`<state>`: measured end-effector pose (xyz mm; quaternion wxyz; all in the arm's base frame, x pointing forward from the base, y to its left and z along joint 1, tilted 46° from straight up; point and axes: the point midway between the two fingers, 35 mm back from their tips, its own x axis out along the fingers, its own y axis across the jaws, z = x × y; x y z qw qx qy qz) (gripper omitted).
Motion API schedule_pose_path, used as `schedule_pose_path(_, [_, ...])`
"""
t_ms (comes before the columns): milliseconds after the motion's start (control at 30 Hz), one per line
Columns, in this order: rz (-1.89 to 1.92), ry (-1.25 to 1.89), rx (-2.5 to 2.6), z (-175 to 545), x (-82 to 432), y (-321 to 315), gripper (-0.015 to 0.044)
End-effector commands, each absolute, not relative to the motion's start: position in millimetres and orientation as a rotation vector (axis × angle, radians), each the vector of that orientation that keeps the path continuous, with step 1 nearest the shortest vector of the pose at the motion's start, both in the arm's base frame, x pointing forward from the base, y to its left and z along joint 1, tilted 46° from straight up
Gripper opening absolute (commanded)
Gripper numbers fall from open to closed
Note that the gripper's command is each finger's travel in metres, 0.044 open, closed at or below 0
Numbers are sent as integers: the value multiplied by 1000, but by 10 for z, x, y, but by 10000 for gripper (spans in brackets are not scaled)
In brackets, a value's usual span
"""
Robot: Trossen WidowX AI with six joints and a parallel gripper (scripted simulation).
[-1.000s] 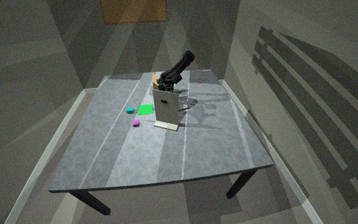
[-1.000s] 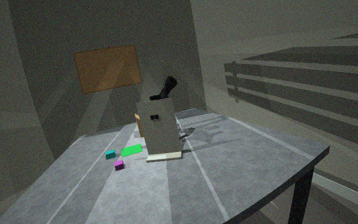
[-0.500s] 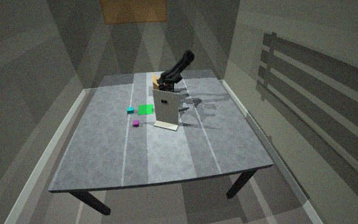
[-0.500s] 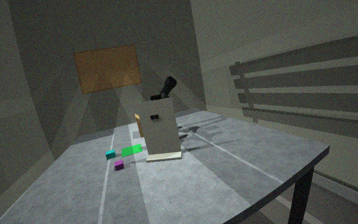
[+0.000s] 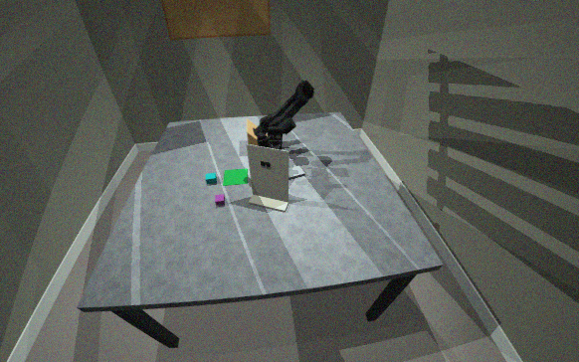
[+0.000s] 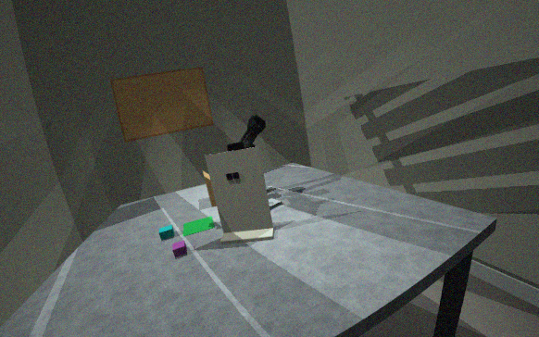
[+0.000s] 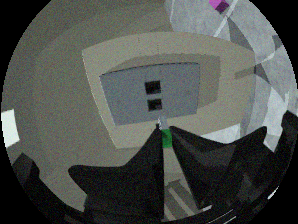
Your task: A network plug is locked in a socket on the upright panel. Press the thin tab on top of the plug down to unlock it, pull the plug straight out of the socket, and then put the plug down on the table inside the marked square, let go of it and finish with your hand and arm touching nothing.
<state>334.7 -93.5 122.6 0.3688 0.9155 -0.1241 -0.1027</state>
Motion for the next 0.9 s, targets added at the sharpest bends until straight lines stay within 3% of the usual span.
schedule_pose_path(0, [-270, -322, 2352, 1224, 3322, -928, 0])
schedule_pose_path(867, [-270, -322, 2352, 1262, 3258, -875, 0])
